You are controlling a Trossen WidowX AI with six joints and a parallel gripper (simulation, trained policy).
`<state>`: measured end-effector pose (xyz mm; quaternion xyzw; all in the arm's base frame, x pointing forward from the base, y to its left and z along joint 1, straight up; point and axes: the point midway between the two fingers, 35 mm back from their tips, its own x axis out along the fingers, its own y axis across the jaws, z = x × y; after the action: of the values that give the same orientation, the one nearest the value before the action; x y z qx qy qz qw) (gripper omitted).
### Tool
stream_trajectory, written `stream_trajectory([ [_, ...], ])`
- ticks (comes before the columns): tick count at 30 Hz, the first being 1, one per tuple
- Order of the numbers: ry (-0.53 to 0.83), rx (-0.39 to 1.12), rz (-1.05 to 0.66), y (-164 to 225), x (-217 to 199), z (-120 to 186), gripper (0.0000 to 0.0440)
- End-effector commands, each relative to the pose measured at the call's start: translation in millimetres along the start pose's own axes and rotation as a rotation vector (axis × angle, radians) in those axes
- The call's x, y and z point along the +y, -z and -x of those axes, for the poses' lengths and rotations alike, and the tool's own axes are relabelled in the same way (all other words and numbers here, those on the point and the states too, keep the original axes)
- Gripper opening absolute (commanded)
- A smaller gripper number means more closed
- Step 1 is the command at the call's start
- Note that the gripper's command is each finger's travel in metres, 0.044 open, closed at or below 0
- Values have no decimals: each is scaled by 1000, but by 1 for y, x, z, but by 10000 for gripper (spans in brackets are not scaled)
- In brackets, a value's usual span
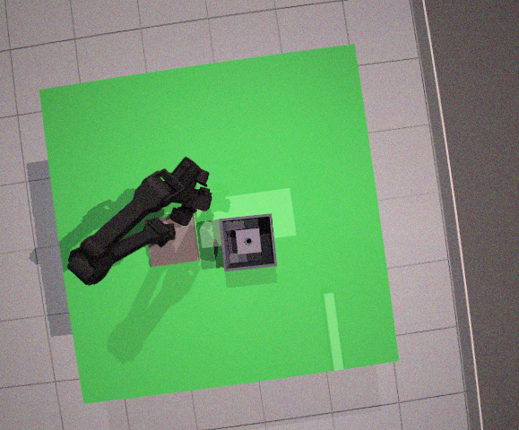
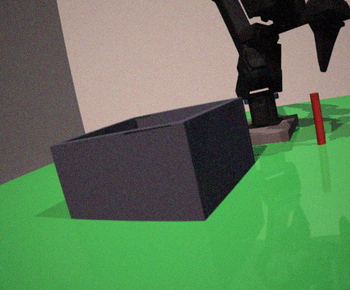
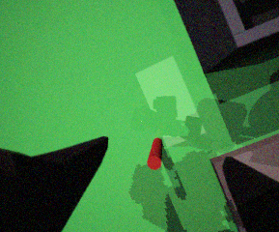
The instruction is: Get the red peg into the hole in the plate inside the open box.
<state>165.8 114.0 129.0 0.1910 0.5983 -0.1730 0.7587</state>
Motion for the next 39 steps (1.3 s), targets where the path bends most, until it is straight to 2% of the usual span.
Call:
stream_trajectory([
  [1,32,30,-28,8,0,-14,440],
  [16,74,44,-80,23,6,-75,431],
  [17,79,46,-80,24,5,-78,416],
  [22,115,65,-89,28,0,-92,286],
  [32,203,86,-105,29,-8,-102,35],
  [34,214,73,-102,25,-9,-99,12],
  [39,206,18,-98,10,-6,-81,0],
])
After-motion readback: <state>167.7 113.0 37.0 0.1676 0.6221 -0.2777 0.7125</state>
